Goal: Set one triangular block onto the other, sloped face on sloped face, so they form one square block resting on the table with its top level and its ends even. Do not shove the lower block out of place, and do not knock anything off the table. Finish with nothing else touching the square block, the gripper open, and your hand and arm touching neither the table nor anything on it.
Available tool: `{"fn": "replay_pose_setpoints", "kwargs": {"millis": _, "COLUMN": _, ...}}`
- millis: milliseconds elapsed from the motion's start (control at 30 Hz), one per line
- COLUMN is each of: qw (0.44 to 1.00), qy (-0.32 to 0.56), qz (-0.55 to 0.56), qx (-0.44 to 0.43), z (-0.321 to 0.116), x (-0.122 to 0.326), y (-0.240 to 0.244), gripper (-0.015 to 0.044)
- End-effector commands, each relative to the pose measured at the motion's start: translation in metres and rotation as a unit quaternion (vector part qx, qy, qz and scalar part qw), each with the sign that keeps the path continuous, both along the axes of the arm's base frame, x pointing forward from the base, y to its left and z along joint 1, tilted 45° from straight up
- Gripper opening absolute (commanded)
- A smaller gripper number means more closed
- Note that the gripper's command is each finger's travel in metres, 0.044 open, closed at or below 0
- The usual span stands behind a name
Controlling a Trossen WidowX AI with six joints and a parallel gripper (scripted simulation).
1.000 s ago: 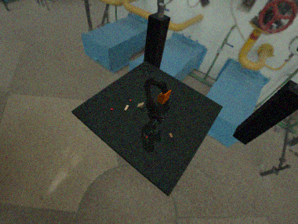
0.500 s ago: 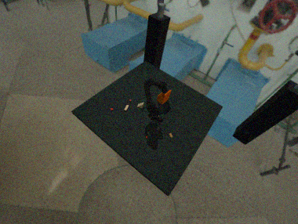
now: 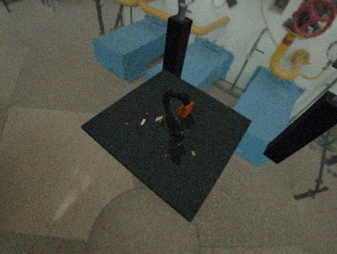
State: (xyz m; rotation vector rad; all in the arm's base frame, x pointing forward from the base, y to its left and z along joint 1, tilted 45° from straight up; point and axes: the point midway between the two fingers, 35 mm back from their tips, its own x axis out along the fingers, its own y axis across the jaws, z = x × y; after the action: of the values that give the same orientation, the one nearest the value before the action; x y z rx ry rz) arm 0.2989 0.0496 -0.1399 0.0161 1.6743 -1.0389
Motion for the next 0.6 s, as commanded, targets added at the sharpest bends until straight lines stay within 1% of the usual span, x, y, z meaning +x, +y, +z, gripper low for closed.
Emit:
{"fn": "replay_pose_setpoints", "kwargs": {"millis": 0, "qw": 1.000, "qy": 0.002, "qz": 0.003, "qx": -0.001, "z": -0.006, "x": -0.004, "y": -0.005, "gripper": 0.0440}}
{"fn": "replay_pose_setpoints", "kwargs": {"millis": 567, "qw": 1.000, "qy": 0.003, "qz": 0.003, "qx": -0.002, "z": -0.024, "x": -0.016, "y": -0.020, "gripper": 0.0440}}
